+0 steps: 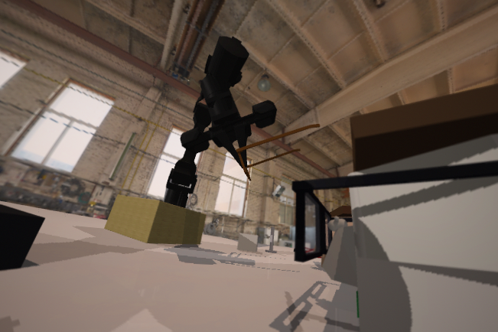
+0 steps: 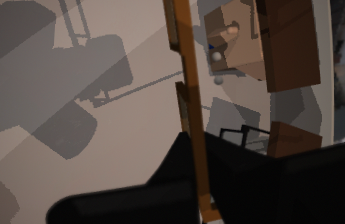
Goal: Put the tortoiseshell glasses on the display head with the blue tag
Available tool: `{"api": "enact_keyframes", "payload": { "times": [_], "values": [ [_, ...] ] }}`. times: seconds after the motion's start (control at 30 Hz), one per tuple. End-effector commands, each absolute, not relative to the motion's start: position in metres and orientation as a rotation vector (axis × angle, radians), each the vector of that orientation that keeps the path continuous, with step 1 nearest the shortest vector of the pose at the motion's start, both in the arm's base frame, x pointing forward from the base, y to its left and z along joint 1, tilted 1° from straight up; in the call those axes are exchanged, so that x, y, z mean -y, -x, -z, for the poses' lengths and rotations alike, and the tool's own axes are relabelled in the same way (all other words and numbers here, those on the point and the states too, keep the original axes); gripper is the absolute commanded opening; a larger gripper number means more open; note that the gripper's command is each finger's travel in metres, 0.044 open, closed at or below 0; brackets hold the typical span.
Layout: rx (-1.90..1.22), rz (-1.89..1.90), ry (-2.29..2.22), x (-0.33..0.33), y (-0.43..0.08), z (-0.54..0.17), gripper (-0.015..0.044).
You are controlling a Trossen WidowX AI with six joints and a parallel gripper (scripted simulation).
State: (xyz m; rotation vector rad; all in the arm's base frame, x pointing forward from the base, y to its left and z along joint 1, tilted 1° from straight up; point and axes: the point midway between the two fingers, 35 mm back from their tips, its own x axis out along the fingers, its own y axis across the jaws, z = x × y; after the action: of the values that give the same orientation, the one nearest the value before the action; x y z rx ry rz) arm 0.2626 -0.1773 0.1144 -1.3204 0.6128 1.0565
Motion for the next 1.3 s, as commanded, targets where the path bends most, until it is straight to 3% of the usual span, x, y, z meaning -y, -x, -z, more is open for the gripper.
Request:
{"api": "enact_keyframes", "payload": {
  "times": [0.0,0.37,1.27],
  "values": [
    [-0.569,-1.033,1.415,0.198,-0.253,-0.121,0.0000],
    [-0.505,-0.984,1.622,0.239,-0.222,-0.129,0.0000],
    [-0.520,-0.993,1.585,0.234,-0.223,-0.125,0.0000]
  ]
}}
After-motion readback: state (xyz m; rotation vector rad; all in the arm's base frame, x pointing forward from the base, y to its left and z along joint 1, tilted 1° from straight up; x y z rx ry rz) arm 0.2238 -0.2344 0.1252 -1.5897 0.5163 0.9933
